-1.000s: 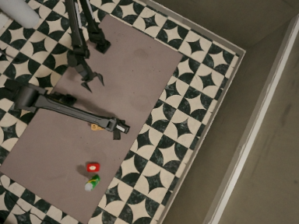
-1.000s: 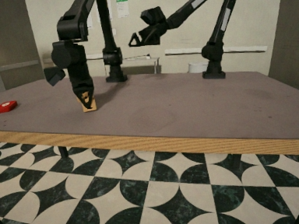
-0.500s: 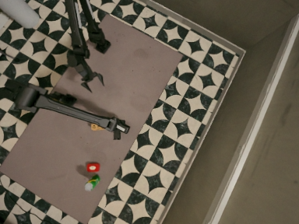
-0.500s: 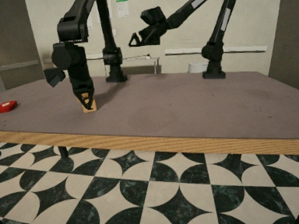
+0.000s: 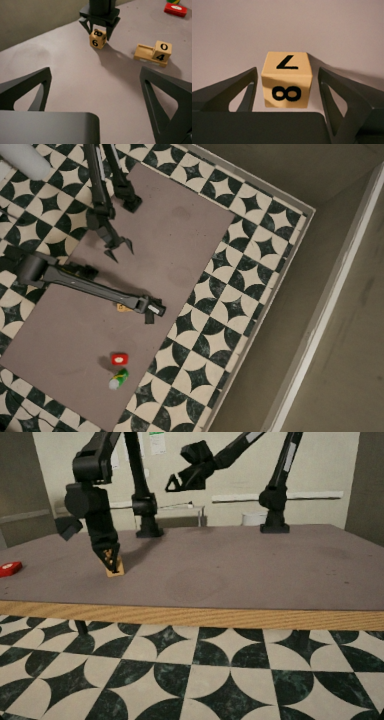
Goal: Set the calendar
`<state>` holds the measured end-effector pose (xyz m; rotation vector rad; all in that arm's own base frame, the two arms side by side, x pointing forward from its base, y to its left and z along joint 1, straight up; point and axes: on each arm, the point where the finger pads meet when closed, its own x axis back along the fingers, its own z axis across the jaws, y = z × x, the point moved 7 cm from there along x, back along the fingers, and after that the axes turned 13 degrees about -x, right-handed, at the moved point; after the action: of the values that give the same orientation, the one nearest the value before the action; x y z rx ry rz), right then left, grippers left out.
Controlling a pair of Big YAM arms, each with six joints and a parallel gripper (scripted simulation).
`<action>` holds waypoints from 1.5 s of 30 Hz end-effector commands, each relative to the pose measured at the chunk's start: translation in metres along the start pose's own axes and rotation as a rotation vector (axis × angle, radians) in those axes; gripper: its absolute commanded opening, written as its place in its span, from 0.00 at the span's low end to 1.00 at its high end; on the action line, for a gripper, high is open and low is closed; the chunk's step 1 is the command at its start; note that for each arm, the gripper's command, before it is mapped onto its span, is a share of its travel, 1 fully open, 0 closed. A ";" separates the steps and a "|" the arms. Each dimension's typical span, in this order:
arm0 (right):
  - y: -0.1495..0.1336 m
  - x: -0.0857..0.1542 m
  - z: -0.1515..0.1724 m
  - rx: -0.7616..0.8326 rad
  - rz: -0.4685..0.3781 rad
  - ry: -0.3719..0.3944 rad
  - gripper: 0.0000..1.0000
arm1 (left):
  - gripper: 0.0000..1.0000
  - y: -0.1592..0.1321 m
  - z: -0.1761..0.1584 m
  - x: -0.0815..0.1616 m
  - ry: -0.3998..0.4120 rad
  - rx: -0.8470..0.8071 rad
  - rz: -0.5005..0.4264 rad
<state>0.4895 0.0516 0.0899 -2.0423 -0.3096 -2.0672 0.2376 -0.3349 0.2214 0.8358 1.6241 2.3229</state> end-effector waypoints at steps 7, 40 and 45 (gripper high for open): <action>0.010 0.042 0.008 -0.001 -0.019 0.075 0.69 | 1.00 0.027 -0.001 -0.003 0.003 0.037 -0.043; -0.010 0.057 0.014 0.241 0.006 -0.024 1.00 | 1.00 0.027 -0.001 -0.003 0.003 0.037 -0.043; -0.016 0.056 0.019 0.485 0.015 -0.055 1.00 | 1.00 0.027 -0.001 -0.003 0.003 0.037 -0.043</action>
<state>0.4804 0.0595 0.1325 -1.9501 -0.5568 -1.8264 0.2376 -0.3349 0.2214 0.8358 1.6241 2.3229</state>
